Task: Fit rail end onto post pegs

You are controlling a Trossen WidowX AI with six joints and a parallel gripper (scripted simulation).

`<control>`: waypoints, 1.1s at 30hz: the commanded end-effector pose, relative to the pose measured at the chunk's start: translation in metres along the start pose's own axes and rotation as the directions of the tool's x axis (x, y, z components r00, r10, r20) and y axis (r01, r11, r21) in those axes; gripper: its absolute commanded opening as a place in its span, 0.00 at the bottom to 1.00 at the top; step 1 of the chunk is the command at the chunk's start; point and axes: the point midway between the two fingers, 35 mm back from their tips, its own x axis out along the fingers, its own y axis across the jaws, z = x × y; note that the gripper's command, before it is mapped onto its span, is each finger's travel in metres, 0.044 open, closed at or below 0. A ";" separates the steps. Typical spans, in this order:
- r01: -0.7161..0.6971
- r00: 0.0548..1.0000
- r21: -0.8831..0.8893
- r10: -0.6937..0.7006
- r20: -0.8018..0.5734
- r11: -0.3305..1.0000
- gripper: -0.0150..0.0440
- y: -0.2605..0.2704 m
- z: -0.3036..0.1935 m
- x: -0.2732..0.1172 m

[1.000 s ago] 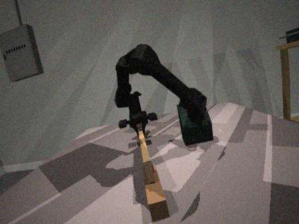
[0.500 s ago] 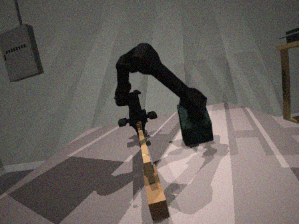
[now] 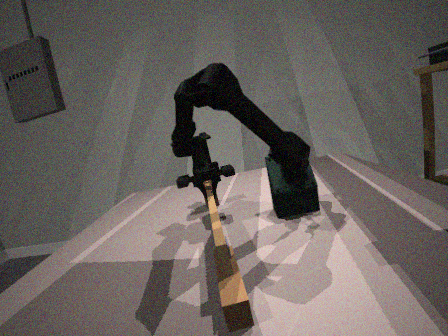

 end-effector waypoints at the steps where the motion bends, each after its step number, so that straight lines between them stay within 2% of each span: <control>1: 0.009 1.000 -0.002 -0.009 0.001 1.000 0.25 -0.002 -0.001 -0.005; 33: 0.009 1.000 -0.002 -0.009 0.001 1.000 0.25 -0.001 -0.001 -0.005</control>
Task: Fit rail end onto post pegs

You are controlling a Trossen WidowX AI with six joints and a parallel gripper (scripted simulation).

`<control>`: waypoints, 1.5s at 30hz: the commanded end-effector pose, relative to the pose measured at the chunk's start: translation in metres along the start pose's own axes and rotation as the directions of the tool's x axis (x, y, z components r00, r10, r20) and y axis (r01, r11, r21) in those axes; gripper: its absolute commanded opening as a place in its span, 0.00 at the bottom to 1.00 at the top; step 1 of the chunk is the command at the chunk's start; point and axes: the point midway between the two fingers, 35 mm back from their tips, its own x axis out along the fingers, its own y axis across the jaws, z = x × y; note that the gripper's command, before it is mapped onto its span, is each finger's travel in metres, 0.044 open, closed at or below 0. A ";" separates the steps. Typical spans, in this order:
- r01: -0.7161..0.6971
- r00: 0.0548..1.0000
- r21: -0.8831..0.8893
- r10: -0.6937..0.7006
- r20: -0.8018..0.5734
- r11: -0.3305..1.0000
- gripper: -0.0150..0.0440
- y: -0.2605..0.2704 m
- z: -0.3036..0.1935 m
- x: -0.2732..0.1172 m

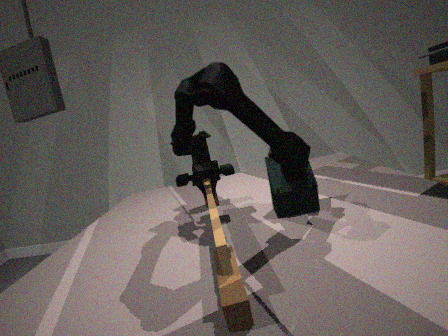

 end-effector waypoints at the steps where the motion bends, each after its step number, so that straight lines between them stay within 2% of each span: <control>1: 0.000 1.000 0.003 0.000 -0.002 1.000 0.25 0.001 0.000 -0.001; 45: 0.000 1.000 0.003 0.000 -0.002 1.000 0.25 0.001 -0.006 -0.003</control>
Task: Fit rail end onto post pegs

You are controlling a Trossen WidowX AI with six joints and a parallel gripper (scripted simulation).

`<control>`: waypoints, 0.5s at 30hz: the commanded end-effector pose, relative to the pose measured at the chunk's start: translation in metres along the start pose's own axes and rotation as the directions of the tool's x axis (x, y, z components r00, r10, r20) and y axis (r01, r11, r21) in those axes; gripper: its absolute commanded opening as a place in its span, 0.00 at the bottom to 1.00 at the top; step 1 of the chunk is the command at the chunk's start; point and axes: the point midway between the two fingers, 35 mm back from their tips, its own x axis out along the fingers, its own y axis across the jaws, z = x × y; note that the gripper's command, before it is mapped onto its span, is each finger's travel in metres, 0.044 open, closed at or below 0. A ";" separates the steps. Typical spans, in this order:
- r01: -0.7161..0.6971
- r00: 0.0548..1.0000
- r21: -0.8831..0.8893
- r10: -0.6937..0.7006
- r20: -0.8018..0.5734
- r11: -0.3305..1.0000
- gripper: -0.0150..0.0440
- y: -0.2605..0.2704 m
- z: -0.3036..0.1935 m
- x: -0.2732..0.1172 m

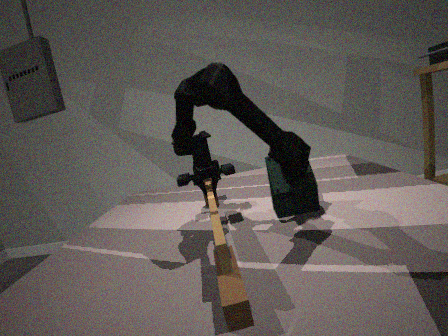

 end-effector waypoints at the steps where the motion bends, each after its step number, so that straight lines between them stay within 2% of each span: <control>1: 0.007 1.000 -0.006 -0.007 -0.005 1.000 0.25 -0.003 -0.003 -0.003; 15: 0.007 1.000 -0.006 -0.007 -0.005 1.000 0.25 -0.004 -0.007 -0.005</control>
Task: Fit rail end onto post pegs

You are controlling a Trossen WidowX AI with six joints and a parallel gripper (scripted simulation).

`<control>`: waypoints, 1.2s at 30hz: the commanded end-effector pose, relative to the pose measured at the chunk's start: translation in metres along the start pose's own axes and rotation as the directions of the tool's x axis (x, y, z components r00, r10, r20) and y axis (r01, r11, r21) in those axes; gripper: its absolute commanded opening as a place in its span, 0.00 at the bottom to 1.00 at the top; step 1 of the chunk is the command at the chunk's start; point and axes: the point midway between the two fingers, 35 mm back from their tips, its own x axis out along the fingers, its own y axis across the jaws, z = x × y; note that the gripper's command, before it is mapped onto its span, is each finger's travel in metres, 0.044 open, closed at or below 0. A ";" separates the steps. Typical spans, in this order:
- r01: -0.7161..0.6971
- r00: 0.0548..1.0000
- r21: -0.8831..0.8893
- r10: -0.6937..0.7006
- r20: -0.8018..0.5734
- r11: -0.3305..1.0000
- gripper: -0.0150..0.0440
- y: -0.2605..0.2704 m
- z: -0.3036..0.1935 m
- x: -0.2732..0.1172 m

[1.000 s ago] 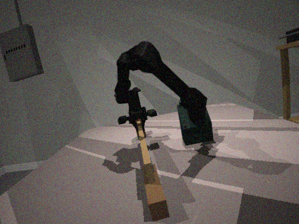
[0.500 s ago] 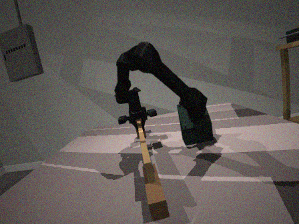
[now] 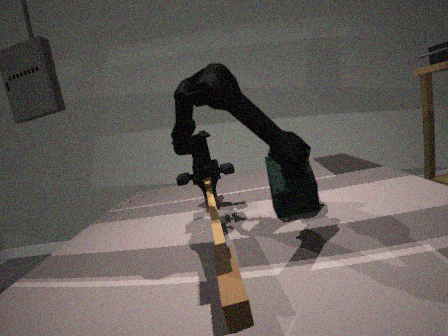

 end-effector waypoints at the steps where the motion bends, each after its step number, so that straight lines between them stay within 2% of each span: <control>1: 0.009 1.000 -0.005 -0.009 -0.004 1.000 0.25 -0.003 -0.003 -0.003; 36: 0.009 1.000 -0.005 -0.009 -0.005 1.000 0.25 -0.003 -0.013 -0.003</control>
